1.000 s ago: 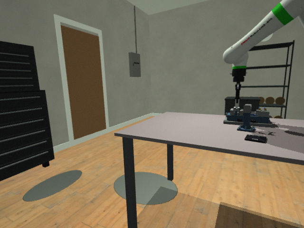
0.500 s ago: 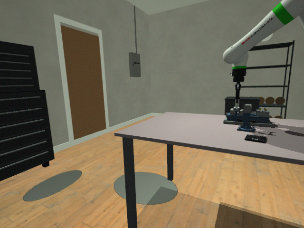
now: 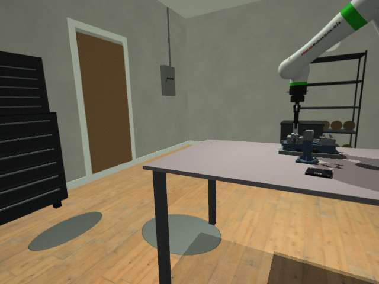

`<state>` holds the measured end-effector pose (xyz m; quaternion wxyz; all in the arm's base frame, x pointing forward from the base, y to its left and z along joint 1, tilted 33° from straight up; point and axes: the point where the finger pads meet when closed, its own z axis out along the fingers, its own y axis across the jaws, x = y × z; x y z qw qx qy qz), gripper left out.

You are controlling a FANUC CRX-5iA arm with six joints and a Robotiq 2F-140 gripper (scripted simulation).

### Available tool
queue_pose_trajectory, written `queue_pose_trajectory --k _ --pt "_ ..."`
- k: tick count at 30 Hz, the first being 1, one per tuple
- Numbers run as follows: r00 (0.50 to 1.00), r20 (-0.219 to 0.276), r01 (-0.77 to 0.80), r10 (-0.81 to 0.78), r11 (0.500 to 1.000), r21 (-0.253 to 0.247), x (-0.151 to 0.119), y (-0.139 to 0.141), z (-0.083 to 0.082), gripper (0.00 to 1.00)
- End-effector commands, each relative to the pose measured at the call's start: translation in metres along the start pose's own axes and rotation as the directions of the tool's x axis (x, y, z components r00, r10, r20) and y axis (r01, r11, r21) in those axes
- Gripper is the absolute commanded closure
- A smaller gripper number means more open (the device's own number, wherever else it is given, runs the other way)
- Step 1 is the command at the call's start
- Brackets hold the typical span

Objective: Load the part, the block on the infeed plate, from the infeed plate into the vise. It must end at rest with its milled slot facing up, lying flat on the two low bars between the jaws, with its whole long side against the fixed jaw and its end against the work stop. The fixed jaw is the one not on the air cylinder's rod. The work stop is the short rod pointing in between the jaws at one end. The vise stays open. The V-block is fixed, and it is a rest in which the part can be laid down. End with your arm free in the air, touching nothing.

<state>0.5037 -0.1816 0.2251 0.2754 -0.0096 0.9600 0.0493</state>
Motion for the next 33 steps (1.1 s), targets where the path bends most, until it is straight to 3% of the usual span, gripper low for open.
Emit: queue_pose_trajectory --k 1,33 --pt "1.000 0.000 0.000 0.000 1.000 0.000 -0.0002 0.0007 -0.0002 1.00" --pt "1.000 0.000 0.000 0.000 1.000 0.000 -0.0002 0.0093 -0.0002 1.00"
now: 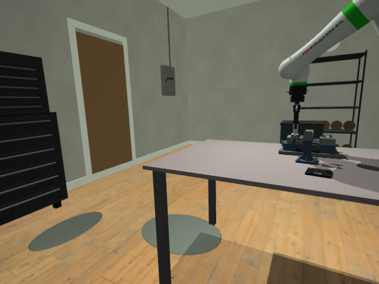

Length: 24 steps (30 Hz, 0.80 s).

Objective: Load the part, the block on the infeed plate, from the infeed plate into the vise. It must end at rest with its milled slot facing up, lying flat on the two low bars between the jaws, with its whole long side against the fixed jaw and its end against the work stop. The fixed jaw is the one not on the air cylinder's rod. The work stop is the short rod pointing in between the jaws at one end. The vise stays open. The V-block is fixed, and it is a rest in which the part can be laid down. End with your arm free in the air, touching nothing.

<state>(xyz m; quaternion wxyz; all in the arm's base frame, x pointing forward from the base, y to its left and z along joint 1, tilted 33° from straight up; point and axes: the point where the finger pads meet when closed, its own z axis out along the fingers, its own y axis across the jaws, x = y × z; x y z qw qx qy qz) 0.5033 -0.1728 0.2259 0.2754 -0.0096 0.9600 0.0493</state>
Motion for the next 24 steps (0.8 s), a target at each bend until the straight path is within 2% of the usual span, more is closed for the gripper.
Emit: queue_pose_trajectory --k 1,24 --pt "1.000 0.000 0.000 0.000 1.000 0.000 -0.0002 0.0007 -0.0002 1.00" --pt "1.000 0.000 0.000 0.000 1.000 0.000 -0.0002 0.0061 -0.0002 1.00"
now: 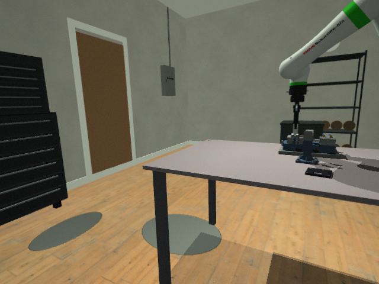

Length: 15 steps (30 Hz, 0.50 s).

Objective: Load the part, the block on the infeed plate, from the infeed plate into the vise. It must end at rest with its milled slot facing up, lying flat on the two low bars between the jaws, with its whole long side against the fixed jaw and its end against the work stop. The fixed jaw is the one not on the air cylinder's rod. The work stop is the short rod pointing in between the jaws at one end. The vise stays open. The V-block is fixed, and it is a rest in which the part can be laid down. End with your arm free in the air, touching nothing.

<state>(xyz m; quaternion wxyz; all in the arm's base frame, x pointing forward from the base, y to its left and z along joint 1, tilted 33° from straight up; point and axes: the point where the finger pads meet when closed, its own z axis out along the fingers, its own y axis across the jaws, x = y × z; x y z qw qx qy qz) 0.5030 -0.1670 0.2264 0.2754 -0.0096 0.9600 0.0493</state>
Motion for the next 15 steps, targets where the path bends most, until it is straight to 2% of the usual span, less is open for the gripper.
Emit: queue_pose_trajectory --k 1,15 --pt "1.000 0.000 0.000 0.000 1.000 0.000 -0.0002 0.0005 -0.0002 1.00" --pt "1.000 0.000 0.000 0.000 1.000 0.000 -0.0002 0.0027 -0.0002 1.00"
